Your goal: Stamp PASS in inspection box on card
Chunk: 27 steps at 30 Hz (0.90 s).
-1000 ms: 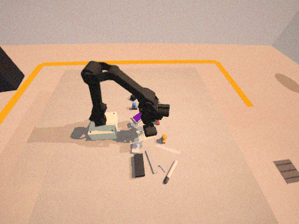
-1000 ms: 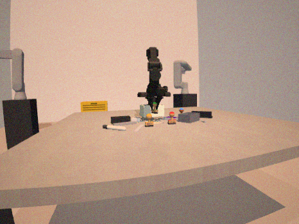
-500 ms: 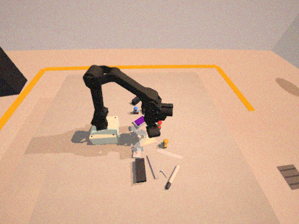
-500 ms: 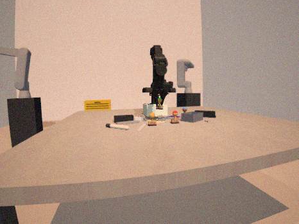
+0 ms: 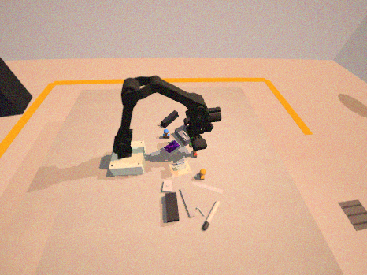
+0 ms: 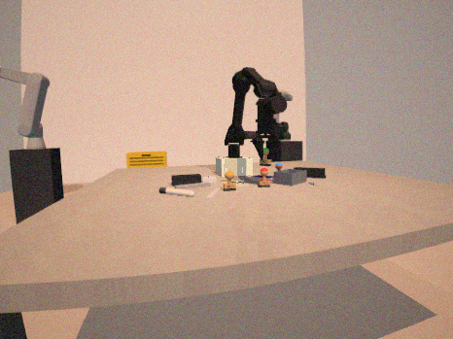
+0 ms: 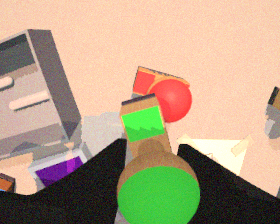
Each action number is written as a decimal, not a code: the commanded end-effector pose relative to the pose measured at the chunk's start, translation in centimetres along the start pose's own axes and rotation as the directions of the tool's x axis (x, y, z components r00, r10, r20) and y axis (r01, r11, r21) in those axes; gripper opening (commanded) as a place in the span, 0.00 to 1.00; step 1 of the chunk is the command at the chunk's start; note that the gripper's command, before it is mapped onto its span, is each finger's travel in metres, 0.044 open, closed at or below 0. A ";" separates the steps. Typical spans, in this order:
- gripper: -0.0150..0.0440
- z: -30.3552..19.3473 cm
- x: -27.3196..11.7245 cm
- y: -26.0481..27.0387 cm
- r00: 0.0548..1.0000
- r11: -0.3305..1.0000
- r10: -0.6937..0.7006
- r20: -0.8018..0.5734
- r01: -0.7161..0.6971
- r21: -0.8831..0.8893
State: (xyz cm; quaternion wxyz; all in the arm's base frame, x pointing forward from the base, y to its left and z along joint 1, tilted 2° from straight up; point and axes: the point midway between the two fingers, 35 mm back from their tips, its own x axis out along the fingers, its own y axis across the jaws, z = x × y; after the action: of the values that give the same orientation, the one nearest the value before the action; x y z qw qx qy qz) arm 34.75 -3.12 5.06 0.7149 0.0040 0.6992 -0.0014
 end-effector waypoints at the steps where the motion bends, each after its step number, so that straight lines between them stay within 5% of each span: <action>1: 0.25 1.6 0.2 2.4 1.000 1.000 0.003 -0.002 -0.003 0.004; 27: 0.25 2.2 3.4 3.4 1.000 1.000 0.003 -0.002 -0.003 0.003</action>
State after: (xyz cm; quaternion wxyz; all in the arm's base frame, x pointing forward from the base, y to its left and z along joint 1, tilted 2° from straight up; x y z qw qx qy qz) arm 37.10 0.20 2.42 0.7162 0.0035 0.6979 0.0003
